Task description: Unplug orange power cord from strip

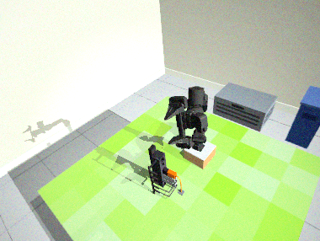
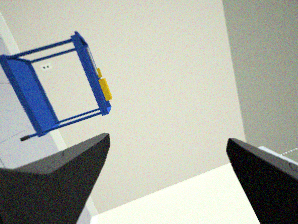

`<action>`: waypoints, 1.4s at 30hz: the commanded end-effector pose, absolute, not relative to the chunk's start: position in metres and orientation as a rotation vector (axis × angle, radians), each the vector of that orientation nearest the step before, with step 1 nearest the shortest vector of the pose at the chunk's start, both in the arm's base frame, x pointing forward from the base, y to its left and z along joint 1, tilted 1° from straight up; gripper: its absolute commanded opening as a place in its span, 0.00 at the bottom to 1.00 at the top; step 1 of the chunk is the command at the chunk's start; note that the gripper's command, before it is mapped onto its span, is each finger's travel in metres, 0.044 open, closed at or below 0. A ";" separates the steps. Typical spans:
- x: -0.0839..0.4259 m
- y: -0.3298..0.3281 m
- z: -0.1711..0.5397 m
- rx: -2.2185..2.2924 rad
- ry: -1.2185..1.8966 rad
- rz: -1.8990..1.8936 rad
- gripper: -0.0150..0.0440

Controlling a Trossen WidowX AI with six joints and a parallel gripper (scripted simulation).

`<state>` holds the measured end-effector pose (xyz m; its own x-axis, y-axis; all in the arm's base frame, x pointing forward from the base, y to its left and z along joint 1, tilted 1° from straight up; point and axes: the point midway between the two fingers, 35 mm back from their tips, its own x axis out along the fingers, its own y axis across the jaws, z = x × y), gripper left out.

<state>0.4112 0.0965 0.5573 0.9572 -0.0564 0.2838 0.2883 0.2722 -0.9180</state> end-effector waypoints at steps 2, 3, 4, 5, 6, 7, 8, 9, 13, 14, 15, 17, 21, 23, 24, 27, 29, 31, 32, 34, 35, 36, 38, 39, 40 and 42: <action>0.414 0.097 0.552 -1.284 -0.198 -0.220 0.84; 0.417 0.098 0.545 -1.293 -0.183 -0.203 0.80; 0.421 0.099 0.536 -1.306 -0.162 -0.179 0.75; 0.425 0.099 0.524 -1.320 -0.134 -0.147 0.71; 0.431 0.100 0.509 -1.337 -0.099 -0.108 0.67; 0.436 0.101 0.492 -1.354 -0.060 -0.065 0.62; 0.440 0.101 0.475 -1.368 -0.021 -0.022 0.58; 0.444 0.101 0.460 -1.380 0.016 0.017 0.53; 0.452 0.096 0.400 -1.438 0.170 0.167 0.53; 0.452 0.095 0.383 -1.452 0.215 0.210 0.53; 0.452 0.092 0.366 -1.465 0.261 0.254 0.53; 0.449 0.087 0.332 -1.483 0.353 0.343 0.53; 0.434 0.076 0.268 -1.495 0.541 0.529 0.53; 0.421 0.069 0.237 -1.487 0.640 0.628 0.53; 0.413 0.065 0.222 -1.479 0.690 0.678 0.53; 0.386 0.055 0.181 -1.440 0.838 0.828 0.53; 0.365 0.048 0.158 -1.400 0.935 0.927 0.53; 0.342 0.042 0.138 -1.350 1.031 1.026 0.53; 0.329 0.039 0.128 -1.320 1.080 1.076 0.53; 0.307 0.035 0.115 -1.262 1.164 1.163 0.53; 0.301 0.034 0.112 -1.245 1.185 1.185 0.53; 0.299 0.033 0.111 -1.239 1.192 1.192 0.53; 0.299 0.033 0.111 -1.239 1.192 1.192 0.53; 0.299 0.033 0.111 -1.239 1.192 1.192 0.53; 0.299 0.033 0.111 -1.239 1.192 1.192 0.53; 0.299 0.033 0.111 -1.239 1.192 1.192 0.53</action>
